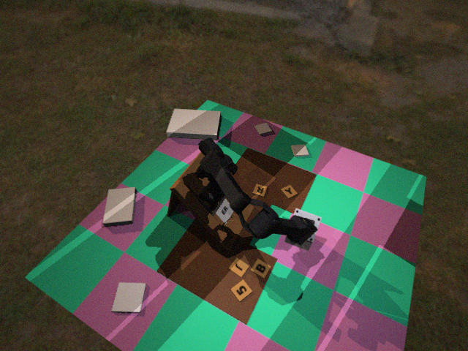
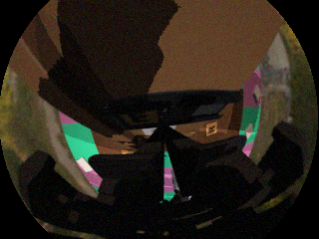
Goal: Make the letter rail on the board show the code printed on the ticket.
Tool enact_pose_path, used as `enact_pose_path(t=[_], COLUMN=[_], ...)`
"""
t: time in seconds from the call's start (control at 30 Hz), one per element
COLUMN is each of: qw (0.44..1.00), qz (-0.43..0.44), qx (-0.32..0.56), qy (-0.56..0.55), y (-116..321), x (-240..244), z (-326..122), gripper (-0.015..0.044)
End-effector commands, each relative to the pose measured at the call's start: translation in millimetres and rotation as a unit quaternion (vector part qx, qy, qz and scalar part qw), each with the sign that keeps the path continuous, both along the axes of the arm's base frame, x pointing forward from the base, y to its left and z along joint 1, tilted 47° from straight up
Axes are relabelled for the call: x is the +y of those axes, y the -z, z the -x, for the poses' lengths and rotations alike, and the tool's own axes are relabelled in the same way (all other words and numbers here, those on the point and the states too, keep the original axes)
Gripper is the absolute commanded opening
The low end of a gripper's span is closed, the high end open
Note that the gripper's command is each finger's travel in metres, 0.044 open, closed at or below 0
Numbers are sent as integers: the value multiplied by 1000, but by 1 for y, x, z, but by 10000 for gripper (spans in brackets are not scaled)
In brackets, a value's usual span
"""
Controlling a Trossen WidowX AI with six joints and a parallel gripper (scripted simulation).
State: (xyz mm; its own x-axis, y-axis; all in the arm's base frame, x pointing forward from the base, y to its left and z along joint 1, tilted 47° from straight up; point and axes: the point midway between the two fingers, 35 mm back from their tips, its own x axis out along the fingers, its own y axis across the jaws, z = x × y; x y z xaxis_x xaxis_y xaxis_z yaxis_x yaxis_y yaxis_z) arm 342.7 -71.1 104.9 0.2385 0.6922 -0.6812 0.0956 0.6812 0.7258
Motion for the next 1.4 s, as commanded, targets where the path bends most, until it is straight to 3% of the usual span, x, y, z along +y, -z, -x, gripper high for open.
enact_pose_path(t=[0.0, 0.17, 0.27, 0.47, 0.73, 0.87, 1.03, 1.37], qw=[1000, 1000, 998, 959, 824, 725, 634, 625], qz=[1, 1, 7, 62, 201, 294, 375, 382], qx=[1, 1, -50, -253, -486, -569, -613, -616], qy=[-2, -2, -24, -114, -210, -253, -286, -289], y=[-2, -3, -8, -28, -49, -57, -63, -64], x=[-2, -3, -11, -36, -54, -58, -59, -59], z=[6, 9, 16, 55, 106, 128, 145, 146], gripper=[0, 0, 79, 236, 440, 440, 440, 440])
